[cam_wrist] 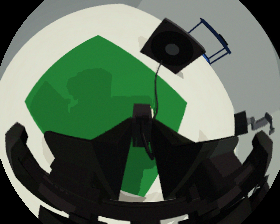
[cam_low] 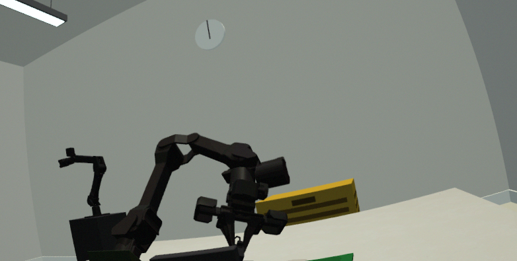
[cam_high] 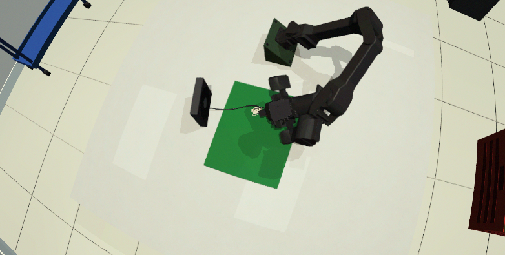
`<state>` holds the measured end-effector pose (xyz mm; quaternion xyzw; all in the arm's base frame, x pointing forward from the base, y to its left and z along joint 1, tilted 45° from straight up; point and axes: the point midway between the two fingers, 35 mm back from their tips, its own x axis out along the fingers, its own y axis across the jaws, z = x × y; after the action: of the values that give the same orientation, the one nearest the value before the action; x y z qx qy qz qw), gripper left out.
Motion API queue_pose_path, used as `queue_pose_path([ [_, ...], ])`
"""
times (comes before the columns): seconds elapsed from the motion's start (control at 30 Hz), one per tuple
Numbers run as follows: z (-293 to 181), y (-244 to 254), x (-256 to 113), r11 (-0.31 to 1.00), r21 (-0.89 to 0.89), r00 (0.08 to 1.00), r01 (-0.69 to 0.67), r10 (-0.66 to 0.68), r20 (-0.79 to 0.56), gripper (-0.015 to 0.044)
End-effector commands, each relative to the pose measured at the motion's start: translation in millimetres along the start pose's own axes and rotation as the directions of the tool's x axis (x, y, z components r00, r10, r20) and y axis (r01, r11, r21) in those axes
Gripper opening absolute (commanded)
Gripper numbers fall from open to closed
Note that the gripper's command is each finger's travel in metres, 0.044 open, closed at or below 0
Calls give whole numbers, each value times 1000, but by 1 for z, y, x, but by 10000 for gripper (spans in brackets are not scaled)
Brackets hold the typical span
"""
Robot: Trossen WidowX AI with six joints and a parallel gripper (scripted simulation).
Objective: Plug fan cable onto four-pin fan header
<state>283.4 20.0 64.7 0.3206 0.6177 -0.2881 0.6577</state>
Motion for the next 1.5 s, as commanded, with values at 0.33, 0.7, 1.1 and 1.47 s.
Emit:
queue_pose_path([
  [0.33, -1, 2, -4, 998, 55, 971, -25, 11, 237, 0],
  [0.7, -3, 6, -12, 991, 95, 917, -93, 48, 397, 0],
  [1.1, -6, 10, -23, 969, 130, 830, -210, 106, 548, 0],
  [1.47, -10, 12, -35, 929, 147, 733, -339, 163, 660, 0],
])
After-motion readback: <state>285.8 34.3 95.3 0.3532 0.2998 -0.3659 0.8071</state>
